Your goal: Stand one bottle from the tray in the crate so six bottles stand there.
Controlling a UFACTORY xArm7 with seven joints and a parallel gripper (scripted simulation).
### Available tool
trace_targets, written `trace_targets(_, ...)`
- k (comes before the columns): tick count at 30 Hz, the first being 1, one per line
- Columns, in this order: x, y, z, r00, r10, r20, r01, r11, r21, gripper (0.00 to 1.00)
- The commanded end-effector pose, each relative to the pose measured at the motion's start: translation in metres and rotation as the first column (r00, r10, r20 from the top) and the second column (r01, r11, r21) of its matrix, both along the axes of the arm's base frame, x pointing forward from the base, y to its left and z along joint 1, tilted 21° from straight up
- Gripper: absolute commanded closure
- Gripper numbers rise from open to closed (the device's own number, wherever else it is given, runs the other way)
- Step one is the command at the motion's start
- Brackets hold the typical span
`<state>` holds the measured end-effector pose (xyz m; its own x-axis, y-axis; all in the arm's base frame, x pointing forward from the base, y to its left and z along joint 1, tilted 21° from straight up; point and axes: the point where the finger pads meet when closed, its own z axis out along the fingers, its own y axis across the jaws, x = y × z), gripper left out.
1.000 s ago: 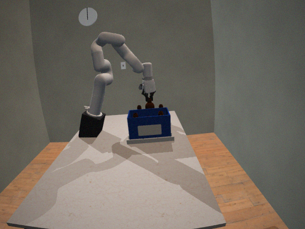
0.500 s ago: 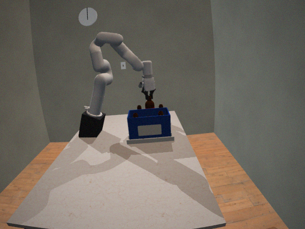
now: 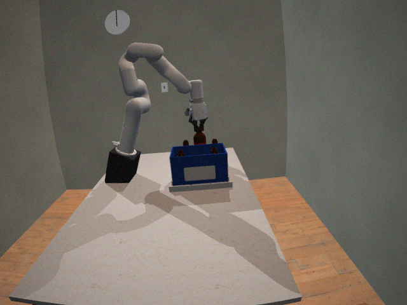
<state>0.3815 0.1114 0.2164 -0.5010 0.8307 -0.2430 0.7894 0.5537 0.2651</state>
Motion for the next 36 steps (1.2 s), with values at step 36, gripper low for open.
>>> trace_targets(36, -0.0018, 0.0010, 0.0084, 1.000, 0.001, 0.004, -0.001, 1.000, 0.001, 1.00)
